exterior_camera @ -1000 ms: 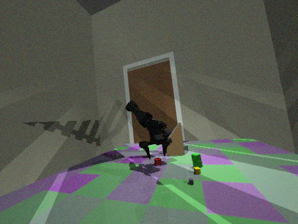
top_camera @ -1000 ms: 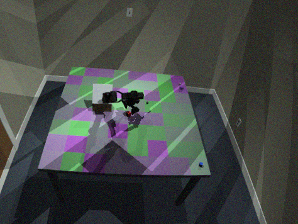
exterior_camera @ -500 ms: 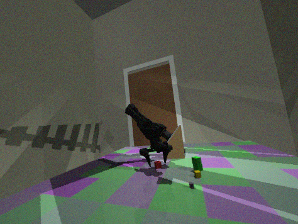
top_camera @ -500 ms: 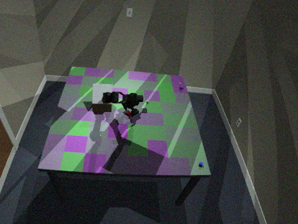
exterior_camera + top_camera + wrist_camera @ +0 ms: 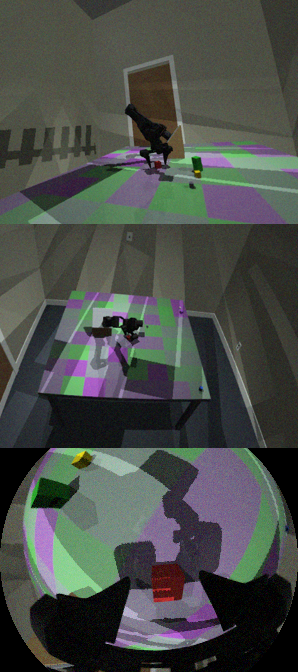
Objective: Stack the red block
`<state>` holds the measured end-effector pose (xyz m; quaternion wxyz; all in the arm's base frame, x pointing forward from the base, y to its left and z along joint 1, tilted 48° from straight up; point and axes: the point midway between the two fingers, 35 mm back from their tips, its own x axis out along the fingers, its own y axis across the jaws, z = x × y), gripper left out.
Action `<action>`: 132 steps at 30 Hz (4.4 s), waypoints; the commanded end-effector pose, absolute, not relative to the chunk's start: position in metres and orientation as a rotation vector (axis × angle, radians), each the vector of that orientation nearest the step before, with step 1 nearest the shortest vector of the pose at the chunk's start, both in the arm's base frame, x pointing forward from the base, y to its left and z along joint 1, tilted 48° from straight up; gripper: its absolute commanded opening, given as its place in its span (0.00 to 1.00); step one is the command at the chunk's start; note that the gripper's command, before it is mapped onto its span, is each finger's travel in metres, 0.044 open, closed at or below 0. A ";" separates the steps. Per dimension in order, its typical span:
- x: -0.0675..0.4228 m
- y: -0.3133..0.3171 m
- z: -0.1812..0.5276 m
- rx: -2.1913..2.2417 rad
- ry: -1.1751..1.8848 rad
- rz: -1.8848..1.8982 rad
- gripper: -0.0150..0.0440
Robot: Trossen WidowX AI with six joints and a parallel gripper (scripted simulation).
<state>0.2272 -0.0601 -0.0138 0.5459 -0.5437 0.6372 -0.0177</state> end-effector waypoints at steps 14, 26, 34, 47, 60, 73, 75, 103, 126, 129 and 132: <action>0.226 -0.061 -0.013 -1.294 1.514 -0.044 0.51; 0.226 -0.058 -0.011 -1.294 1.514 -0.043 0.25; 0.222 -0.037 0.007 -1.292 1.514 -0.041 0.25; 0.212 0.003 0.044 -1.291 1.514 -0.039 0.25; 0.206 0.023 0.064 -1.294 1.514 -0.039 0.25; 0.218 0.058 0.044 -1.284 1.512 -0.027 0.25; 0.220 0.065 0.039 -1.283 1.512 -0.026 0.25; 0.215 0.155 -0.055 -1.277 1.510 -0.022 0.25; 0.212 0.153 -0.107 -1.279 1.509 -0.031 0.25; 0.214 0.146 -0.114 -1.279 1.509 -0.032 0.25; 0.217 0.136 -0.123 -1.280 1.509 -0.033 0.25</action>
